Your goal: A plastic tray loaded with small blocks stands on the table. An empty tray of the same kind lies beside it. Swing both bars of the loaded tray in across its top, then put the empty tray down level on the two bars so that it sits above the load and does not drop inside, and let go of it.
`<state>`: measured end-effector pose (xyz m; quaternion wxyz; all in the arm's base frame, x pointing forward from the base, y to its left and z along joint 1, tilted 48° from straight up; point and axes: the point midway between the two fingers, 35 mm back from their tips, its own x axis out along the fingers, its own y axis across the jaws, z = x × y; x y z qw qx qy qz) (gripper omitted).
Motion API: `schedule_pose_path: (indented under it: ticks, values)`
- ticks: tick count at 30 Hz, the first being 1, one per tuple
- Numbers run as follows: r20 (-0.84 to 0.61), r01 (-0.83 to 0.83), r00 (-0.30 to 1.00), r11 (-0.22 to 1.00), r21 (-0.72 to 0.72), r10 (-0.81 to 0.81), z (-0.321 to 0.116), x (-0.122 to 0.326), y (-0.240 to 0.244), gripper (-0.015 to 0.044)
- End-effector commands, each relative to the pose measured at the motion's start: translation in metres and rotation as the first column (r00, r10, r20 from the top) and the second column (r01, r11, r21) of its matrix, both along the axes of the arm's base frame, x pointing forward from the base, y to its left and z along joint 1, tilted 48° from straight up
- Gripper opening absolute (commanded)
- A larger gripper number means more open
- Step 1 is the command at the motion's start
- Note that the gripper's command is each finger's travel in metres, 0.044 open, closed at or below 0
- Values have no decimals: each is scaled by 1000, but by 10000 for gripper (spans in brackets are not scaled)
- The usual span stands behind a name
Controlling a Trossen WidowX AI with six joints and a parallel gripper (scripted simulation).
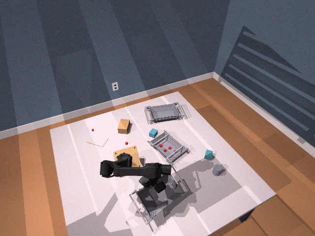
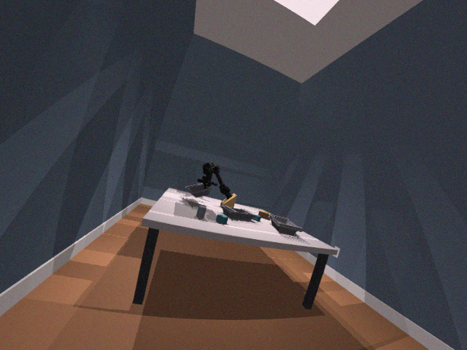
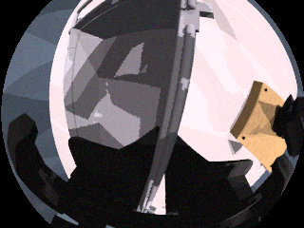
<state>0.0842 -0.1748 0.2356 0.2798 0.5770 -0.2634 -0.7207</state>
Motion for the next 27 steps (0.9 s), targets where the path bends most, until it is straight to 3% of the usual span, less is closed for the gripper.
schedule_pose_path:
  ticks: [1,7,27]
  values:
    - [16,2,1000,1000,-21,-2,22,6,0,0]
    - [16,2,1000,1000,-22,-1,41,11,1,0]
    - [16,2,1000,1000,-22,-1,41,12,1,0]
